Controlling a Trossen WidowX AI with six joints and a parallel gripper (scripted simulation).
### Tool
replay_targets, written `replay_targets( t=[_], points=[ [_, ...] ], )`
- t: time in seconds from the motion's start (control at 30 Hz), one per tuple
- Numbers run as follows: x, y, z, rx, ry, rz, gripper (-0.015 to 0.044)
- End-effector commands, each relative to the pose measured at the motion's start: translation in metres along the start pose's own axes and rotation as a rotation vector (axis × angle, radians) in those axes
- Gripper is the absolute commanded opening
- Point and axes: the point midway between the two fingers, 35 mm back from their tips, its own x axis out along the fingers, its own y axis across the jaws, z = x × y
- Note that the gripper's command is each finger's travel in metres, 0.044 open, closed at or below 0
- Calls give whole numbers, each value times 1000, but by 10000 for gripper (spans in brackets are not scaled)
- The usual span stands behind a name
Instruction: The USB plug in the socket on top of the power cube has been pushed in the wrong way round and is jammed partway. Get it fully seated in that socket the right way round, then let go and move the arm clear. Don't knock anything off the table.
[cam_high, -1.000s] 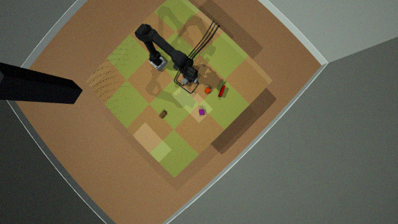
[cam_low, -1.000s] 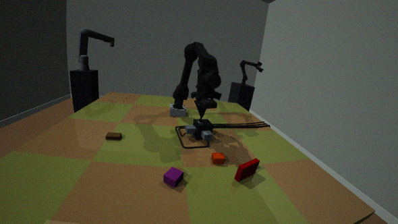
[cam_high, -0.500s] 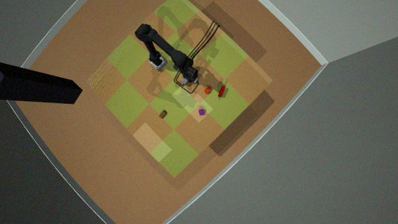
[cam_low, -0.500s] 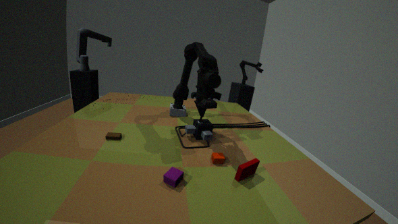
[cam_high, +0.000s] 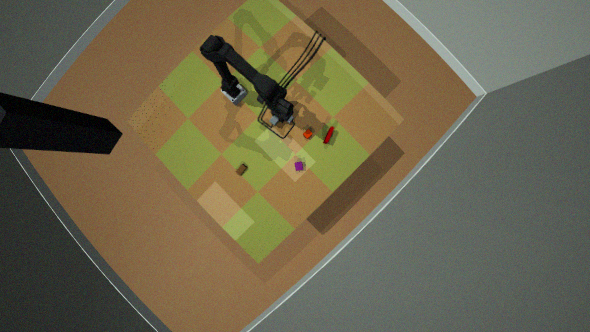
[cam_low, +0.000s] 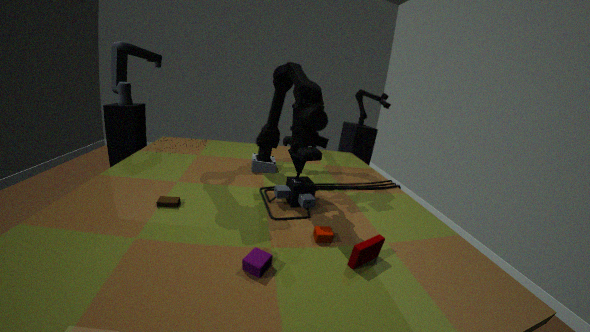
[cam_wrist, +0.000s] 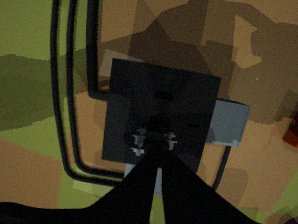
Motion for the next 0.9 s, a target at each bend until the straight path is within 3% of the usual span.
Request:
replay_targets(
  t=[0.0,0.17,0.3,0.87],
  points=[
    [2,1,0,2,0,3,0],
    [2,1,0,2,0,3,0],
    [0,0,0,0,0,0,95],
    [0,0,0,0,0,0,95]
  ],
)
